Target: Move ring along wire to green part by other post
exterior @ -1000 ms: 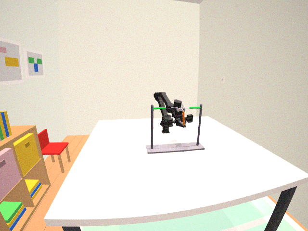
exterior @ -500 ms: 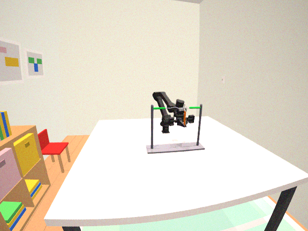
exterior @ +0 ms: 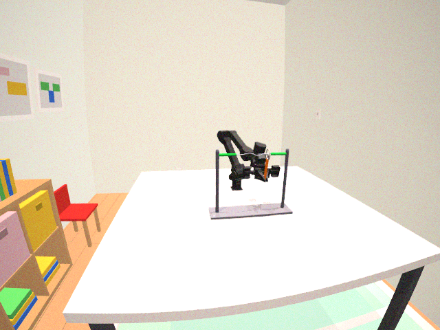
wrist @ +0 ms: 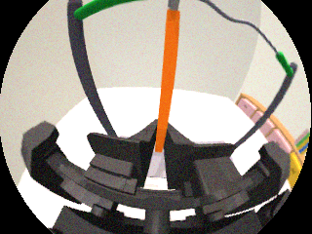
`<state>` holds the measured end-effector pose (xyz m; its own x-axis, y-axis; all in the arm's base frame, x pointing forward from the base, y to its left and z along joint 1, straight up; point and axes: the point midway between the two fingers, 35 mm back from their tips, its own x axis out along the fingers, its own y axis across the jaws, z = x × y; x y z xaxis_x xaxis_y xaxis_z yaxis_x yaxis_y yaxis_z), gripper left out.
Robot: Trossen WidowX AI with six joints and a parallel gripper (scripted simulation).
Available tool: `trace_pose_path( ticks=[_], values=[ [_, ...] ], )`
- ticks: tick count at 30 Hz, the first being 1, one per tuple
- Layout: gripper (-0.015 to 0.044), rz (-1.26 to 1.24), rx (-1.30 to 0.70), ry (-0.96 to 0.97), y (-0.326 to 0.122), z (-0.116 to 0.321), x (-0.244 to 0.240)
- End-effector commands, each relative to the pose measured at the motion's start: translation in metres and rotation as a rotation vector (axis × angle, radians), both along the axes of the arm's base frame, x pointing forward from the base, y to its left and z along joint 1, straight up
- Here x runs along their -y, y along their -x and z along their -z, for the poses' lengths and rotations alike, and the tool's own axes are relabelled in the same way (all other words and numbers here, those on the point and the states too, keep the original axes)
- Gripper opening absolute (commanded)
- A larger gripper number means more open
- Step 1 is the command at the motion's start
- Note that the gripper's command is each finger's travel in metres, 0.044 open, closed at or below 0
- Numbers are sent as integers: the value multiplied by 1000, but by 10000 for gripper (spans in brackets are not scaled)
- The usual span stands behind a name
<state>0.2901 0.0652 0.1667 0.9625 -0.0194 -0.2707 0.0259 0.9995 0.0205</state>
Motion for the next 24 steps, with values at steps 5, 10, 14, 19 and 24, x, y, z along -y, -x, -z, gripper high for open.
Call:
trace_pose_path(
  ticks=[5, 10, 14, 19, 24],
  values=[
    [-150, 4, 3, 12, 0, 0, -7],
    [-150, 5, 4, 13, -1, 0, -12],
    [-150, 6, 5, 13, -1, 0, -16],
    [-150, 6, 6, 13, -1, 0, -21],
    [-150, 7, 7, 13, -1, 0, -26]
  ],
)
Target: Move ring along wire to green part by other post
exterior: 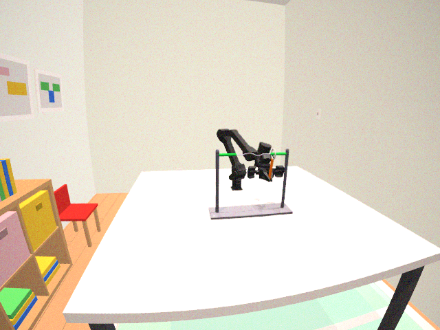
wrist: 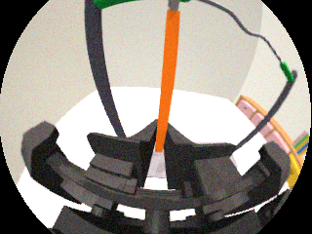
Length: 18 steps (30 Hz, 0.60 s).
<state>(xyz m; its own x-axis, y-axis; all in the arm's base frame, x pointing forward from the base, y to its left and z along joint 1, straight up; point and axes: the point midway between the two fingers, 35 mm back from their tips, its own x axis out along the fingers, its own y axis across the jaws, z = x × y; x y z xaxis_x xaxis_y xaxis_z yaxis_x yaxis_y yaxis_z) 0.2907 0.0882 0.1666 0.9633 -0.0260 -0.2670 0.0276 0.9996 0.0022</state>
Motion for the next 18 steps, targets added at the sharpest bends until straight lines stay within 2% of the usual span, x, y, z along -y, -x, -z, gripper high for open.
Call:
trace_pose_path(
  ticks=[1, 18],
  values=[
    [-150, 5, 3, -6, 0, -1, -4],
    [-150, 5, 4, -6, -1, 14, -5]
  ],
)
